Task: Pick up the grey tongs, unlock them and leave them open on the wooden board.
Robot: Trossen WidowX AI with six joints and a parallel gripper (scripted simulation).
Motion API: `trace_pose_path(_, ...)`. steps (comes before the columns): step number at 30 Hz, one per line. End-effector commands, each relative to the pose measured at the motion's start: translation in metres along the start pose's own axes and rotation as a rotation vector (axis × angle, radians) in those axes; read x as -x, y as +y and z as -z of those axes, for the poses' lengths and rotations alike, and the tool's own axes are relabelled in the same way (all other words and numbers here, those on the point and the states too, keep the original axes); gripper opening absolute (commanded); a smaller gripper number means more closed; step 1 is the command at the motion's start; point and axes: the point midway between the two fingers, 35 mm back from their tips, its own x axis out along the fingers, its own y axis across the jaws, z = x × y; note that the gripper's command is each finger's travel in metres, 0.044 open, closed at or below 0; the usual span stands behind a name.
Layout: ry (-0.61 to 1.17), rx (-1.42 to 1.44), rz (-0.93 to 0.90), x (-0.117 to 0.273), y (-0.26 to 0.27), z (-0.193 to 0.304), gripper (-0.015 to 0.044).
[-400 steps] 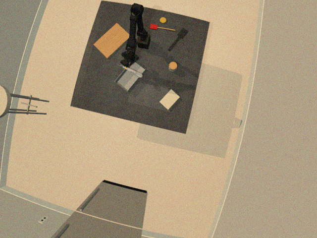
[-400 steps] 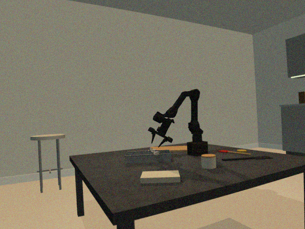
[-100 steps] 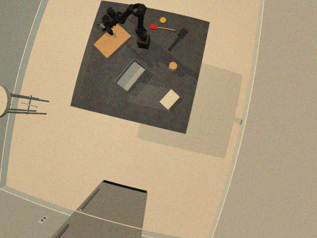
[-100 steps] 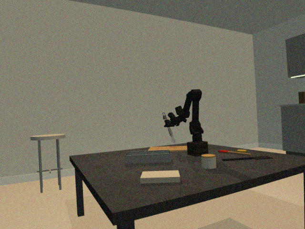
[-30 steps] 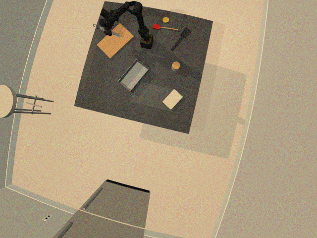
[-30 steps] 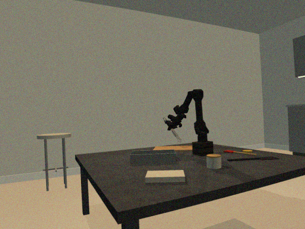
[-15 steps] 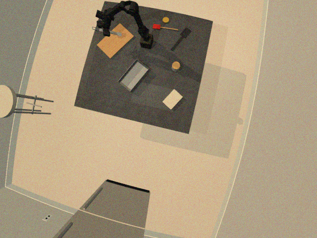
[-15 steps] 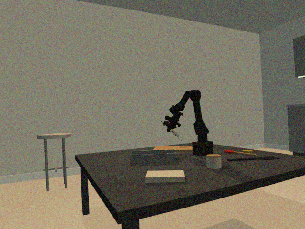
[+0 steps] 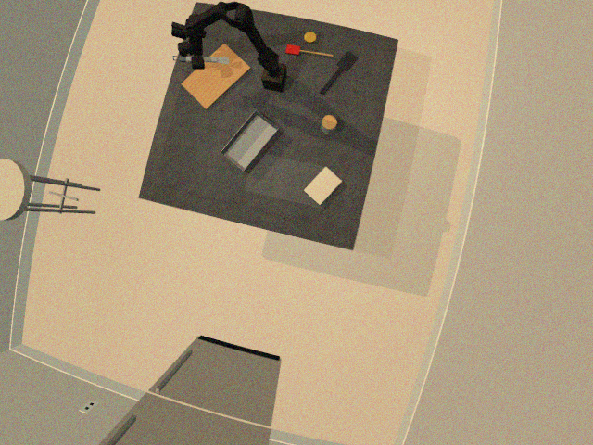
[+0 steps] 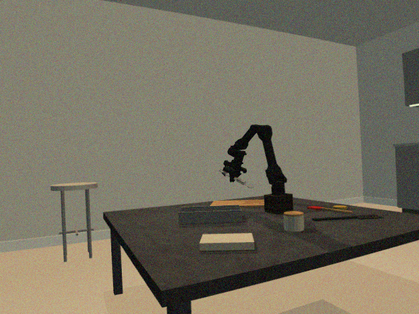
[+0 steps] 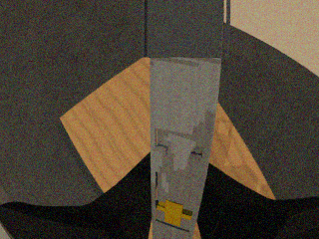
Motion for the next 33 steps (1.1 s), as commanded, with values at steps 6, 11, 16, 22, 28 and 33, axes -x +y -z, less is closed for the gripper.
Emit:
trace_pose_path(6,0.141,0.03,0.017,0.004,0.003,0.001,-0.015)
trace_pose_path(11,0.22,0.047,0.022,0.007,0.005,0.004,-0.015)
trace_pose_path(16,0.299,0.066,0.027,0.011,0.008,0.007,-0.015)
trace_pose_path(22,0.37,0.086,0.031,0.016,0.01,0.01,-0.015)
trace_pose_path(28,0.37,0.086,0.031,0.016,0.01,0.01,-0.015)
trace_pose_path(33,0.37,0.086,0.031,0.014,0.01,0.01,-0.015)
